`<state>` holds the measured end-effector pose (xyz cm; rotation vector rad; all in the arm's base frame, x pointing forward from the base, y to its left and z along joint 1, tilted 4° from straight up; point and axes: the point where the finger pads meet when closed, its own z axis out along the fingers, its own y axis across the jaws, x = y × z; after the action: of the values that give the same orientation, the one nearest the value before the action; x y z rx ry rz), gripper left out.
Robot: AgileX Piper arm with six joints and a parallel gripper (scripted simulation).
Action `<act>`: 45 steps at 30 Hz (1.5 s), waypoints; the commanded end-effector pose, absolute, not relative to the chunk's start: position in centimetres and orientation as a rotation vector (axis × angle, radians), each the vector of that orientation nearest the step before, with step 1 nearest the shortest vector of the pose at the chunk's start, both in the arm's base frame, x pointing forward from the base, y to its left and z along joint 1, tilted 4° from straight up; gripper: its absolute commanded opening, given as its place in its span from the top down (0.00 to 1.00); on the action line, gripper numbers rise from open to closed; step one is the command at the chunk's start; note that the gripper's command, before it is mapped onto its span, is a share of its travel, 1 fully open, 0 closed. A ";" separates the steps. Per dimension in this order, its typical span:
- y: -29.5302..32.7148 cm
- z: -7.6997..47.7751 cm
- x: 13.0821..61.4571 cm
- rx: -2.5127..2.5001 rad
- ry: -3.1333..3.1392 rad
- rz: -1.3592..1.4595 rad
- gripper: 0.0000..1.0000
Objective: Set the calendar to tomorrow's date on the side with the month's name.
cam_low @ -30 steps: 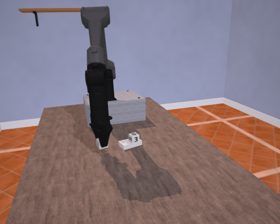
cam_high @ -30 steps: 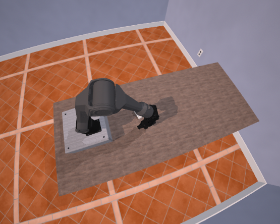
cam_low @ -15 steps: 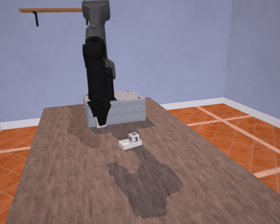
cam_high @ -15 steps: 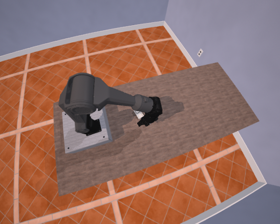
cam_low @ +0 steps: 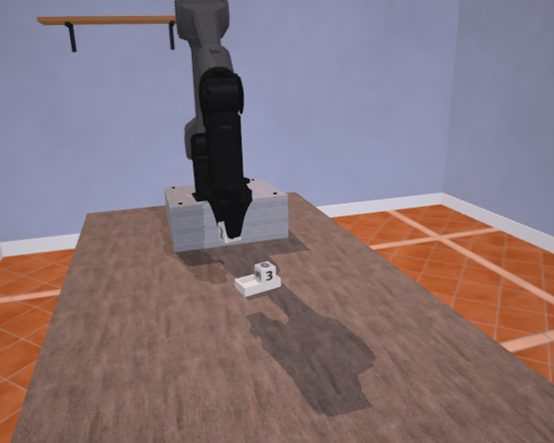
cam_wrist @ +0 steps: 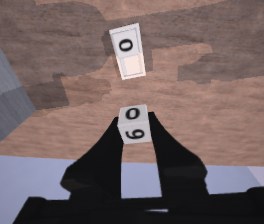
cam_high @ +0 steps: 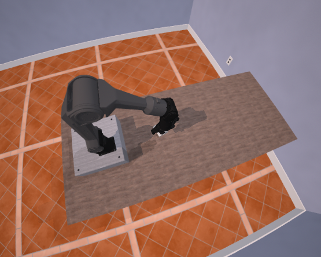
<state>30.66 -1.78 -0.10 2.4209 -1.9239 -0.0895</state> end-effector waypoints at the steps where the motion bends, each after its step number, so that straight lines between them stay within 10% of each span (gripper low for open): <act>1: 0.8 0.4 30.0 2.422 -1.923 -0.082 0.65; 45: 1.4 -7.7 29.2 2.421 -1.919 -0.085 0.65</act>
<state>29.23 1.41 -7.45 2.4209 -1.9205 -0.0848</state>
